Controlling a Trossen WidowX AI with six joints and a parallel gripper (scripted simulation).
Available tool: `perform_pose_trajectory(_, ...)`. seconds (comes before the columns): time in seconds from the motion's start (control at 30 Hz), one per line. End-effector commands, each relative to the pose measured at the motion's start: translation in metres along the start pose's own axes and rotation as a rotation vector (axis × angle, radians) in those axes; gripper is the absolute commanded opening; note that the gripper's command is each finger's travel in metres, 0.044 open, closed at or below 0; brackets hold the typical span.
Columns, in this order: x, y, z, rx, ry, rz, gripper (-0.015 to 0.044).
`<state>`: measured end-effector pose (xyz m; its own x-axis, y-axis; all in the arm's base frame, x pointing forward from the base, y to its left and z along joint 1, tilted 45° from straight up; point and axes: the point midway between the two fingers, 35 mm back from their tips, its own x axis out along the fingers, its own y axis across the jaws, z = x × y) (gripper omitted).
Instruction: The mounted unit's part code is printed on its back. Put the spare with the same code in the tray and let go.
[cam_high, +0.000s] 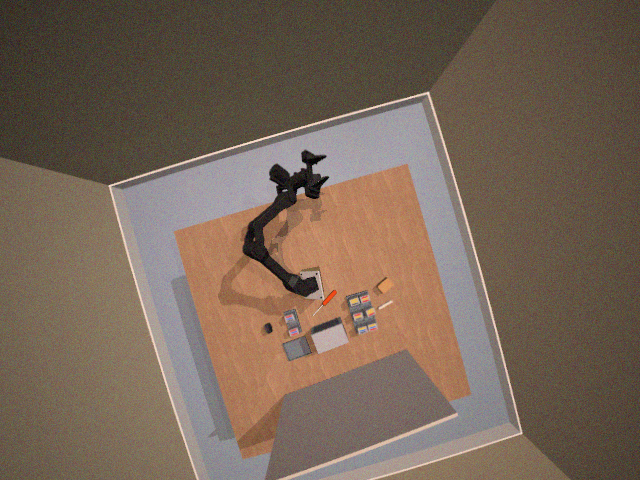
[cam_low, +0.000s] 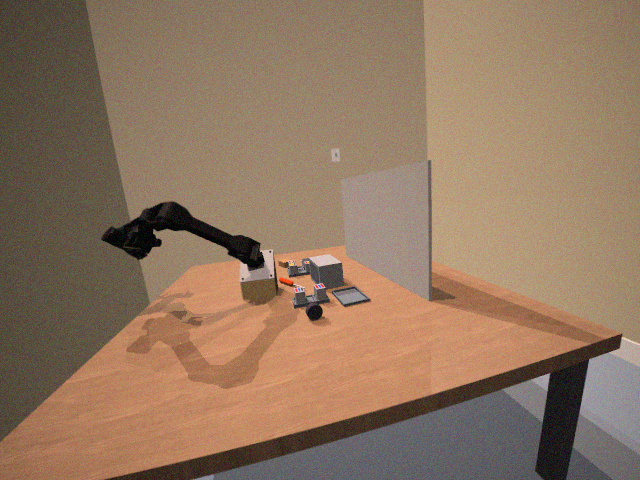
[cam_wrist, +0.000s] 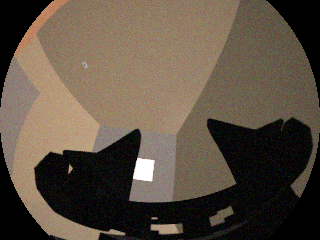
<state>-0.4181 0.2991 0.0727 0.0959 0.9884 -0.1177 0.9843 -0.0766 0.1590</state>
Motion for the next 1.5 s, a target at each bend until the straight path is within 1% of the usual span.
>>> perform_pose_trajectory(0.0,0.000,0.000,0.000,0.000,0.000,0.000,0.0426)
perform_pose_trajectory(0.03,0.000,0.000,0.000,0.000,0.000,0.000,0.0440)
perform_pose_trajectory(0.2,0.003,0.002,0.000,0.002,-0.001,0.004,0.0440)
perform_pose_trajectory(0.23,0.011,0.006,-0.001,0.009,-0.005,0.017,0.0440)
perform_pose_trajectory(0.33,0.050,0.031,-0.003,0.058,-0.027,0.083,0.0440)
perform_pose_trajectory(0.53,0.101,0.069,0.003,0.186,-0.071,0.186,0.0440)
perform_pose_trajectory(0.63,0.133,0.100,0.008,0.301,-0.098,0.253,0.0440)
perform_pose_trajectory(0.7,0.147,0.115,0.010,0.352,-0.108,0.288,0.0440)
perform_pose_trajectory(0.83,0.187,0.168,0.021,0.487,-0.134,0.421,0.0440)
perform_pose_trajectory(0.93,0.213,0.216,0.026,0.503,-0.133,0.525,0.0440)
perform_pose_trajectory(1.17,0.237,0.276,0.040,0.645,-0.140,0.665,0.0440)
perform_pose_trajectory(1.33,0.251,0.353,0.057,0.826,-0.127,0.840,0.0440)
perform_pose_trajectory(1.47,0.255,0.416,0.073,0.972,-0.098,1.003,0.0440)
